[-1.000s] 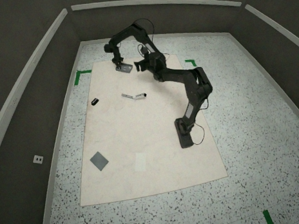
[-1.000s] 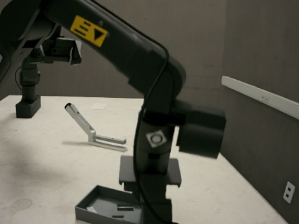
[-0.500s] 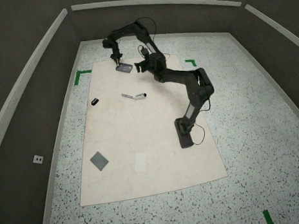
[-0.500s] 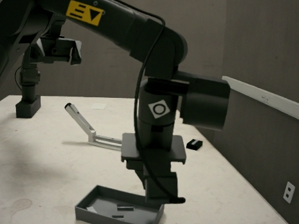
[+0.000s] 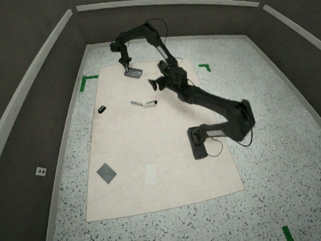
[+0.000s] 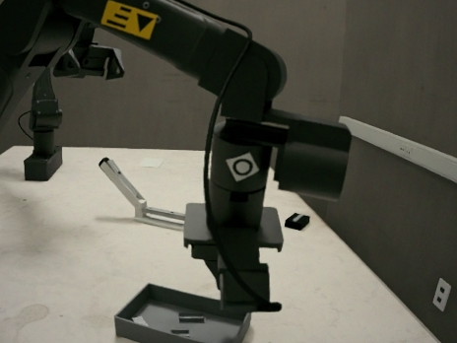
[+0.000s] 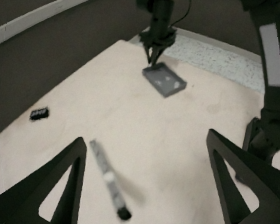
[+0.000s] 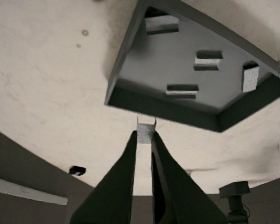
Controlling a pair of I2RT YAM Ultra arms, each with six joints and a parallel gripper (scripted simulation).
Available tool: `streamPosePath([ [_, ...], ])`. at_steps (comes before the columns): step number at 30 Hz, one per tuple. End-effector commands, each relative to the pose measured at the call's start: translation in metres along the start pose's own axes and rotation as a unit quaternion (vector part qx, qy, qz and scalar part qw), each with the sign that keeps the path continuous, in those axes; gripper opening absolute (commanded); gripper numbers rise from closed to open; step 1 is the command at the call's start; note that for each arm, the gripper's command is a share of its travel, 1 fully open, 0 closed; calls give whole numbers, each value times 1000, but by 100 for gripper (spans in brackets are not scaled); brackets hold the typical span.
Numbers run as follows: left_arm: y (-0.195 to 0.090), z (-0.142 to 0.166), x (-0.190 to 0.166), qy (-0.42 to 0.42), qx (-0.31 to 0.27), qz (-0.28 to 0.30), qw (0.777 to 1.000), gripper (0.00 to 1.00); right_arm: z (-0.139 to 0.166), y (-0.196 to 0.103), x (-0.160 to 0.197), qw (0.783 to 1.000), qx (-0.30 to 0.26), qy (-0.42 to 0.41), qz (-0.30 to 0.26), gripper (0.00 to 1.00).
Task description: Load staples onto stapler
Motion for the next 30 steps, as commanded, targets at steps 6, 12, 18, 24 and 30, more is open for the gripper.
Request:
streamPosePath([
  [6, -59, 49, 20, -8, 58, -34, 998, 100, 1, -8, 2, 1000, -1, -3, -11, 5],
  [12, -96, 85, 30, -16, 59, -60, 996, 100, 3, -14, 5, 1000, -3, -3, -21, 5],
  [18, -115, 110, 35, -21, 50, -78, 996, 100, 31, 0, 9, 999, -11, 32, -37, 5],
  [24, -126, 117, 37, -23, 20, -88, 996, 100, 105, 22, -4, 998, -9, 40, -45, 5],
  [30, -132, 116, 38, -24, -8, -92, 995, 100, 189, 50, -47, 999, -2, 26, -39, 5],
])
Point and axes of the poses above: on each arm, the point where the finger pads meet when closed, its own y axis out along the fingers, its own x axis across the jaws, z = x × y, the point moved 7 cm from there along -y, back along the fingers, and after that the axes turned 5 degrees about y, right-handed, at the moved point
